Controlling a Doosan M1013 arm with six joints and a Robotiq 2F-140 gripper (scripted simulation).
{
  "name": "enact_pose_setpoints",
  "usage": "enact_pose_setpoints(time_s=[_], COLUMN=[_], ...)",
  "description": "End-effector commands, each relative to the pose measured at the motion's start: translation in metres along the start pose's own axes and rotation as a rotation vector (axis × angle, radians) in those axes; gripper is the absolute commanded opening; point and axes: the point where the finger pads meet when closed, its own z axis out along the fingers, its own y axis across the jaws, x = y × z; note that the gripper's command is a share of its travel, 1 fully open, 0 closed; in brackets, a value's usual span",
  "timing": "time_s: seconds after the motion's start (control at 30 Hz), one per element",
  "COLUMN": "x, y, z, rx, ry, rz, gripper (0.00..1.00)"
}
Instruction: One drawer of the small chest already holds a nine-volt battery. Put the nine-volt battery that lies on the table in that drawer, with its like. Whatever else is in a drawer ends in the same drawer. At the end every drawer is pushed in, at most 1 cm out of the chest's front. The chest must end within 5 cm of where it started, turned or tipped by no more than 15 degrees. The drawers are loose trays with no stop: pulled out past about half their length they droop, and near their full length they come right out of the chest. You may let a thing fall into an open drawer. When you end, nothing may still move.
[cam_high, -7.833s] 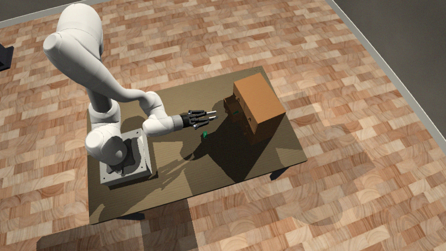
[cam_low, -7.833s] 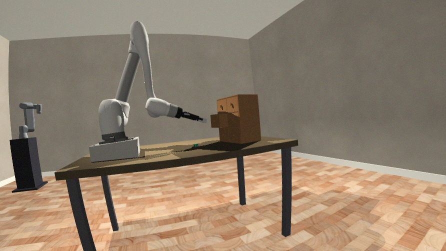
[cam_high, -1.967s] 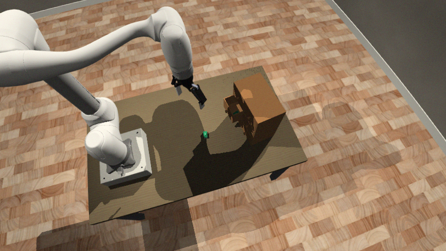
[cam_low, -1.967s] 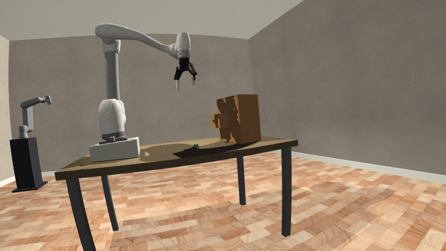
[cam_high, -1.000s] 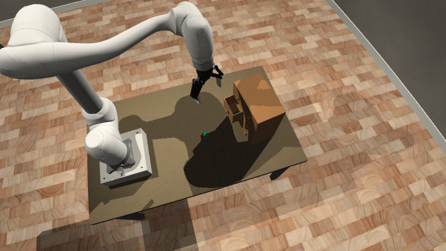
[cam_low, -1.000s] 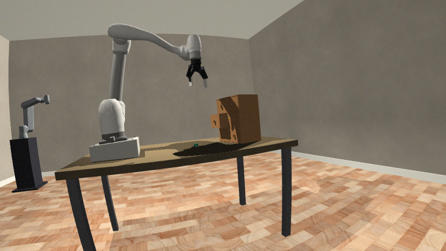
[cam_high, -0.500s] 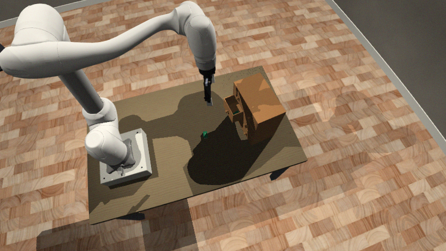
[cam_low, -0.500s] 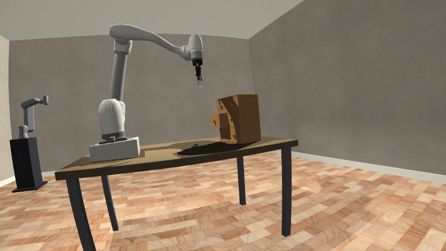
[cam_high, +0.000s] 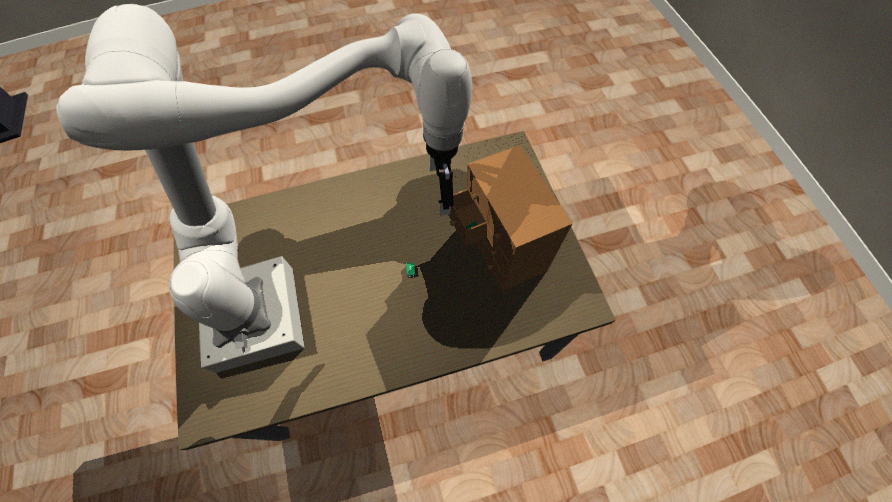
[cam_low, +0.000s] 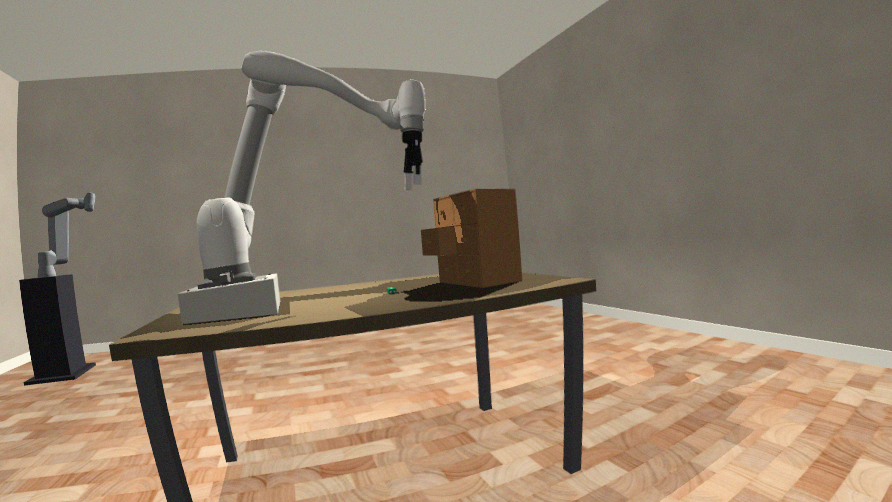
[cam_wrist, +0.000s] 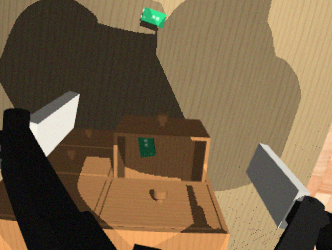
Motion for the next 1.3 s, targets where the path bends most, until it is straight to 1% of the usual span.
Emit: enact_pose_setpoints(time_s=[0.0, 0.17, 0.3, 1.27], x=[-0.021, -0.045, -0.053, -0.054], y=[0.005, 0.009, 0.011, 0.011], z=[0.018, 0.039, 0.047, 0.047], rx=[-0.002, -0.004, -0.004, -0.005], ry=[0.026, 0.055, 0.065, 0.066], rz=[0.087, 0.187, 0.221, 0.225], gripper=[1.0, 1.0, 1.0, 1.0])
